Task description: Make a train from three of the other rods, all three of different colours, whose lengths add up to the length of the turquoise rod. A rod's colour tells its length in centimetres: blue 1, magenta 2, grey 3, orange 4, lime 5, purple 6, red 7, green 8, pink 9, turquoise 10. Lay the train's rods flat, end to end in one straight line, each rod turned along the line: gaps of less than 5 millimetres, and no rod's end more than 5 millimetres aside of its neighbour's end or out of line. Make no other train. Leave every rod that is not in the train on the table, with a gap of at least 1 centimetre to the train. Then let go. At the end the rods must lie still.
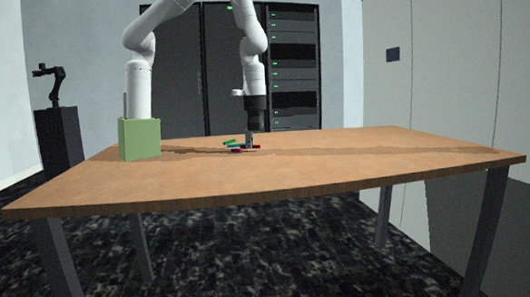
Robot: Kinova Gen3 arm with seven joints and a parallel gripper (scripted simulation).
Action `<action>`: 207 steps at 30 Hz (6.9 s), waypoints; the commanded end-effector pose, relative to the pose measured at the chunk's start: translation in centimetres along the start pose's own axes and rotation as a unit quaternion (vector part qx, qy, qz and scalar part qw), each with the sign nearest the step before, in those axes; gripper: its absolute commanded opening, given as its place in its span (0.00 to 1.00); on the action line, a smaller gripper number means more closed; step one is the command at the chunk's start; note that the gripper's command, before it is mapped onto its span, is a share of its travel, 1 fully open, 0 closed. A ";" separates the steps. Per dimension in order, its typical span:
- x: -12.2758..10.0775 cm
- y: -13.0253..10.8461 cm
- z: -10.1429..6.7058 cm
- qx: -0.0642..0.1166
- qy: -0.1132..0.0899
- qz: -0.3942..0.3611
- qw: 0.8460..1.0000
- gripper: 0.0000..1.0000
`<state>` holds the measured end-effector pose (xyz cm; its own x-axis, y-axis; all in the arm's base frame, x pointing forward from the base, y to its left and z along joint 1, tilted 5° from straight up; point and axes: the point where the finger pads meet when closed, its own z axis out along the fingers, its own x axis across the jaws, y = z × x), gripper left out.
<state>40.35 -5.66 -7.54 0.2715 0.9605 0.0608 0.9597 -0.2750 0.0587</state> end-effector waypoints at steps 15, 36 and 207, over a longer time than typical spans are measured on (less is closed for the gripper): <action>0.0 0.3 0.1 -0.003 0.001 0.002 1.000 0.24; 0.0 0.3 0.6 -0.003 0.001 0.002 1.000 0.24; -0.1 0.2 -16.9 -0.003 0.001 0.003 1.000 1.00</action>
<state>39.24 -6.53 9.00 0.2799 0.9580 0.0619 0.9569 -0.2836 0.0631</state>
